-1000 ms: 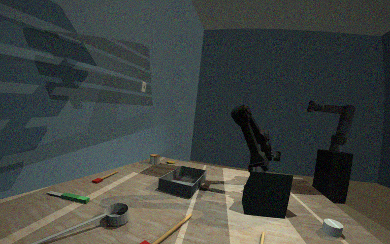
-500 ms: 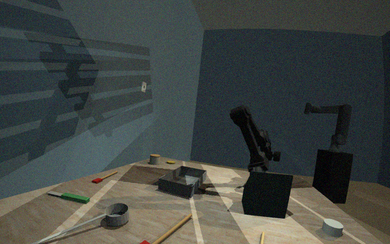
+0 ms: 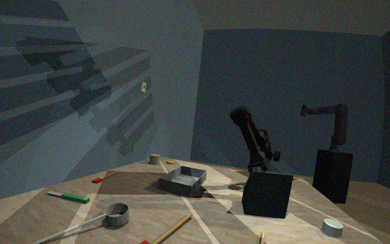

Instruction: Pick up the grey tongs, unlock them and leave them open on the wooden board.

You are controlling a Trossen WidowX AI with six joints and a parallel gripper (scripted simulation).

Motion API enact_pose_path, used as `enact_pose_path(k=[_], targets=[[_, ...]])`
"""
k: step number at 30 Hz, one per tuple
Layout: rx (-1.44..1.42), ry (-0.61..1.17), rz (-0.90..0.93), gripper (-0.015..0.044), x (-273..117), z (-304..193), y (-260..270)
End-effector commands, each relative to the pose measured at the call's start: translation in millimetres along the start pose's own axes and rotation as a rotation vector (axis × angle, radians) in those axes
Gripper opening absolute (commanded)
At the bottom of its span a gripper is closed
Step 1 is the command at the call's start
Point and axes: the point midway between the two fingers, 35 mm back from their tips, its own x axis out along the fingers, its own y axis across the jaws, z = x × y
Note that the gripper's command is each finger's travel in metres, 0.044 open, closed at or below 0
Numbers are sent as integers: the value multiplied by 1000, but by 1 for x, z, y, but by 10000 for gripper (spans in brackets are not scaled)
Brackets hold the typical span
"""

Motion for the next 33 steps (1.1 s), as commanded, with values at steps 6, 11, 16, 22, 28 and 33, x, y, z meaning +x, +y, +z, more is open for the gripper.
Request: enact_pose_path(k=[6, 11, 16, 22, 28, 33], targets=[[2, -8, -5, -150, 0, 2, 0], [2, -8, -5, -150, 0, 2, 0], [0, 18, -10, -150, 3, 2, -1], [-2, 109, -25, -150, 12, 4, -3], [-9, 203, -37, -150, 20, 5, -4], [-14, 282, -45, -150, 25, 6, -5]])
